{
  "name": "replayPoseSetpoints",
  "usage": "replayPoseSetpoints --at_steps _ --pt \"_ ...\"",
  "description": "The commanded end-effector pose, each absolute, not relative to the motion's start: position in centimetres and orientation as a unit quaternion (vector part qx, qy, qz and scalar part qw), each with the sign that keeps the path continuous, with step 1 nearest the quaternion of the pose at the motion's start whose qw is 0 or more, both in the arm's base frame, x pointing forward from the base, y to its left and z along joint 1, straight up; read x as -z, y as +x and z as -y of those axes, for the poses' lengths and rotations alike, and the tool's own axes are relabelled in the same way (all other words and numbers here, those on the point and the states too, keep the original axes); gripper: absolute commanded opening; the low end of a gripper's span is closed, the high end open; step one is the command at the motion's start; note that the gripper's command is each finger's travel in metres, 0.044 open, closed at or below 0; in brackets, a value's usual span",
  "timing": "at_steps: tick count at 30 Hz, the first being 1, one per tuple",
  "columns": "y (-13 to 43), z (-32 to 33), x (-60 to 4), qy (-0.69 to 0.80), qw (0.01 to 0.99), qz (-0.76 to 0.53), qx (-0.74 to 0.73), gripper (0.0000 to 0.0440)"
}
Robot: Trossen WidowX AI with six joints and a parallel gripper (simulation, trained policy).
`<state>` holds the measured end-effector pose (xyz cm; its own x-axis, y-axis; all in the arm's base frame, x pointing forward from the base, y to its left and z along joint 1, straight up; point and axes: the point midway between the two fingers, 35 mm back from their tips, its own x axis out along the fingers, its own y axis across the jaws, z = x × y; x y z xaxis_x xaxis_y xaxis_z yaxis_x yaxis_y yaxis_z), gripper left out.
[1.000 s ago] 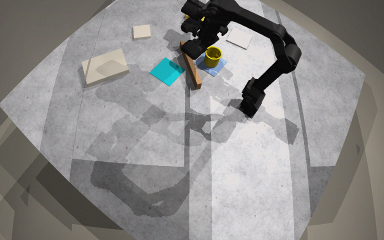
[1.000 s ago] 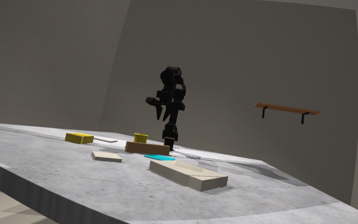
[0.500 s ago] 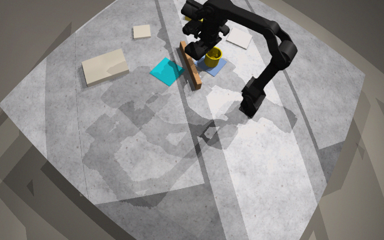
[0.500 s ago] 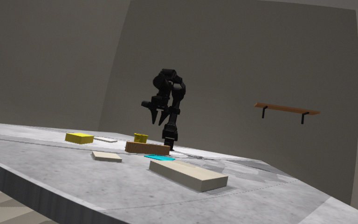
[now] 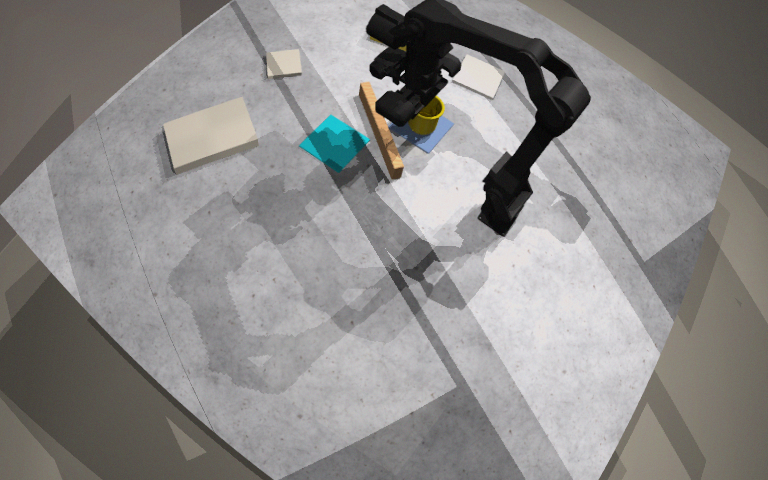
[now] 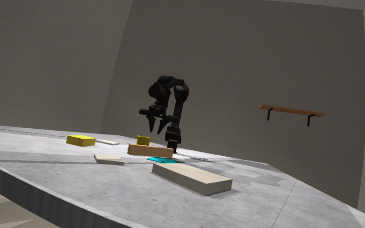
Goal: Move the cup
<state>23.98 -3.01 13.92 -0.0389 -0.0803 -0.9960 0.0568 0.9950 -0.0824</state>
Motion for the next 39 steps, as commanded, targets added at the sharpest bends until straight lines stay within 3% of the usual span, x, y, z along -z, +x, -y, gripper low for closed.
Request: replayPoseSetpoints --at_steps 1,25,33,39 --pt "23.8 3.5 -13.0 -0.014 0.688 -0.724 0.047 0.018" --pt "23.1 5.2 -6.5 -0.068 0.666 -0.743 -0.023 0.0186" --pt "23.1 5.6 -5.6 -0.107 0.661 -0.74 -0.06 0.0" --pt "23.9 5.7 -6.5 -0.126 0.669 -0.729 -0.079 0.0006"
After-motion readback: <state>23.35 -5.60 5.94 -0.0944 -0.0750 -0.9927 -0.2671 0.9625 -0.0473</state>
